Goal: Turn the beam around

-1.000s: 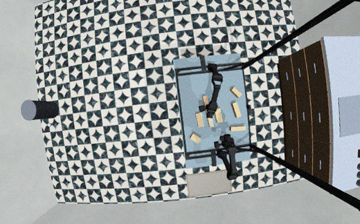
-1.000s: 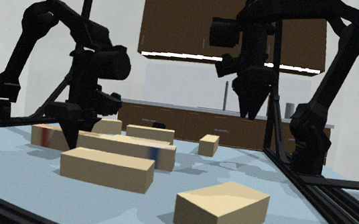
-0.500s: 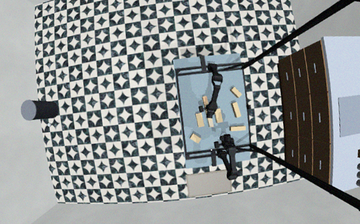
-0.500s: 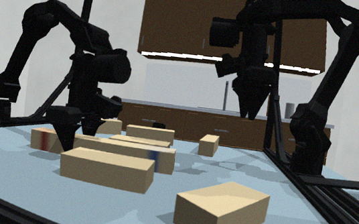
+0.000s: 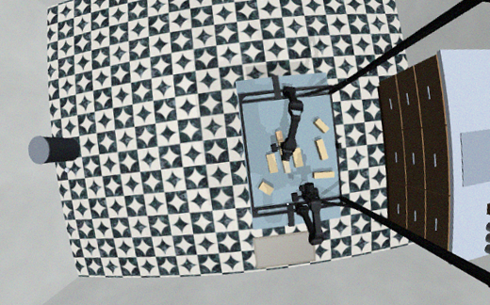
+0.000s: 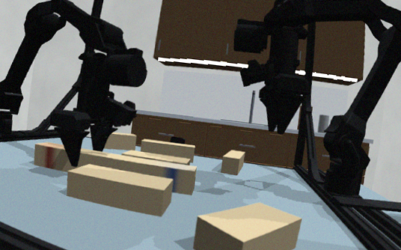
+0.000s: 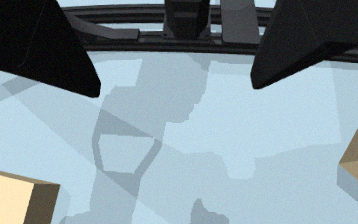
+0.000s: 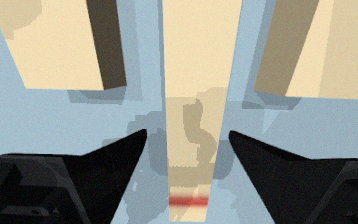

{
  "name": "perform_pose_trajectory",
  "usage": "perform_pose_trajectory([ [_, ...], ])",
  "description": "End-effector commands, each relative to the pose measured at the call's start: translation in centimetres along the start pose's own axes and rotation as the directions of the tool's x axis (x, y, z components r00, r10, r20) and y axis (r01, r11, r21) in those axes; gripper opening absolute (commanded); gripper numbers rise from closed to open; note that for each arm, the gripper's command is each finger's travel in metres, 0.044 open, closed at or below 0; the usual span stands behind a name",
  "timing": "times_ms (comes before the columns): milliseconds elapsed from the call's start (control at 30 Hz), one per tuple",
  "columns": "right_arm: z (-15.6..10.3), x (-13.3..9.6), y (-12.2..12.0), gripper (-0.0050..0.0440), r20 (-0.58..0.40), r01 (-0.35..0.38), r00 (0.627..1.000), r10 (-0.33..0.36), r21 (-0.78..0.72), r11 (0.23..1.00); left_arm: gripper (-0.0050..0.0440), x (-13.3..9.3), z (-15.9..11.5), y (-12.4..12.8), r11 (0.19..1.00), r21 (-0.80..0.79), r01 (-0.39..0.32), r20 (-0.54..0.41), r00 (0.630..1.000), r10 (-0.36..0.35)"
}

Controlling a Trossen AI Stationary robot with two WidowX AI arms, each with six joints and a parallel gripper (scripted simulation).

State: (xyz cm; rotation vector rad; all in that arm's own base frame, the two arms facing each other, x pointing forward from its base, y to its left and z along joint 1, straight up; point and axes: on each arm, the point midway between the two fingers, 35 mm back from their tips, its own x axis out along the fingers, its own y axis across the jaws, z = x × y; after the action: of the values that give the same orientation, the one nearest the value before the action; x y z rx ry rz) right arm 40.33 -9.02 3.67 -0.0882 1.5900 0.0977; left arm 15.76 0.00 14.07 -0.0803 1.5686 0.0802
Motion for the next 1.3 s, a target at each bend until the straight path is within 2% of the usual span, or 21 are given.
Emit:
perform_pose_trajectory([
  [0,0.2,-1.6,-0.1,0.0440,0.021,0.007,1.000,-0.007,0.005,1.000,0.0440,0.0,0.0,0.0,1.000,-0.002,0.000,-0.001,1.000,0.000],
  [267,0.3,-3.0,-0.1,0.0440,0.021,0.007,1.000,-0.007,0.005,1.000,0.0440,0.0,0.0,0.0,1.000,-0.002,0.000,-0.001,1.000,0.000],
  [467,0.3,-3.0,-0.1,0.0440,0.021,0.007,1.000,-0.007,0.005,1.000,0.0440,0.0,0.0,0.0,1.000,-0.002,0.000,-0.001,1.000,0.000],
  [667,-0.6,-4.2,0.0,0.0440,0.021,0.007,1.000,-0.007,0.005,1.000,0.0440,0.0,0.0,0.0,1.000,-0.002,0.000,-0.001,1.000,0.000],
  [733,-0.6,-4.2,0.0,0.0440,0.021,0.007,1.000,-0.007,0.005,1.000,0.0440,0.0,0.0,0.0,1.000,-0.002,0.000,-0.001,1.000,0.000],
  [767,-0.3,-3.3,0.1,0.0440,0.010,0.003,1.000,-0.004,0.002,1.000,0.0440,0.0,0.0,0.0,1.000,0.000,0.000,0.000,1.000,0.000],
  [900,-0.7,-3.7,0.4,0.0440,0.010,0.004,1.000,-0.004,0.002,1.000,0.0440,0.0,0.0,0.0,1.000,0.000,0.000,0.000,1.000,0.000],
  [1267,-4.4,-6.9,3.3,0.0440,0.012,0.005,1.000,-0.005,0.004,1.000,0.0440,0.0,0.0,0.0,1.000,0.000,0.000,0.000,1.000,0.000],
])
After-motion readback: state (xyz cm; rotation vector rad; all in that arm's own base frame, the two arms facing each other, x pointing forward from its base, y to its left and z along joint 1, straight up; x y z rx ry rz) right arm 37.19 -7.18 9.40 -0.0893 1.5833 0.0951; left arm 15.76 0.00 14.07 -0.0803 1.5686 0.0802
